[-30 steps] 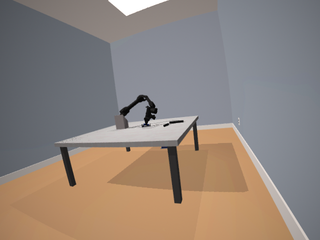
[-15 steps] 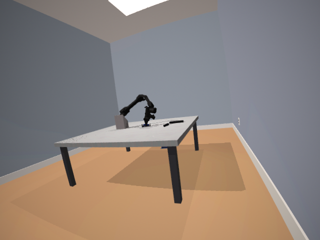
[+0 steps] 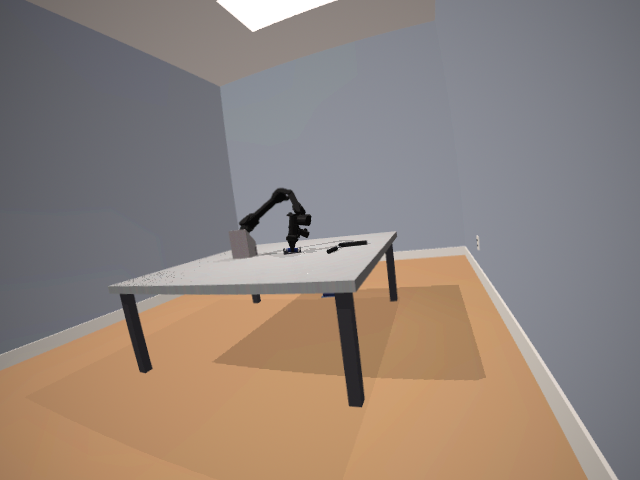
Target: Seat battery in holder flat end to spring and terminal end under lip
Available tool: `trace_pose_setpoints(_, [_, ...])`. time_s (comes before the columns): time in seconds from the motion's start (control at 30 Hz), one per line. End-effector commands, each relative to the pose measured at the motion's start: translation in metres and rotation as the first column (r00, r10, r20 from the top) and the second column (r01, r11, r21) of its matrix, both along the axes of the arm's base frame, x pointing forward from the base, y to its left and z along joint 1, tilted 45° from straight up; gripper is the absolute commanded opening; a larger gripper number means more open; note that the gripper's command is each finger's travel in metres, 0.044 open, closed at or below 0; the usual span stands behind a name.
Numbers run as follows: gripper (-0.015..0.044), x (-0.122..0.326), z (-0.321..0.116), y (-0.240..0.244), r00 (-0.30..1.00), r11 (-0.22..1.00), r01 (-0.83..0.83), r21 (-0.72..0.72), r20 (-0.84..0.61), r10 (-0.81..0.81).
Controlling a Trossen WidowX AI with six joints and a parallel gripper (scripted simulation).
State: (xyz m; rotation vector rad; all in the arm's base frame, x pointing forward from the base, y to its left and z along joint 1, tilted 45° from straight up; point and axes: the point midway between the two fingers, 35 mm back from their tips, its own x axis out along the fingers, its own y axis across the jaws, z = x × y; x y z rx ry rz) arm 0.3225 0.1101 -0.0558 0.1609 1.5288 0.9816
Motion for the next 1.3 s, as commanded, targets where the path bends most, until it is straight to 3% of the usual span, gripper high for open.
trace_pose_setpoints(0.0, [0.0074, 0.002, 0.001, 0.003, 1.000, 1.000, 0.007, 0.016, 0.026, -0.008])
trace_pose_setpoints(1.27, [0.0074, -0.008, -0.001, 0.002, 0.990, 0.994, 0.082, 0.066, 0.110, -0.089])
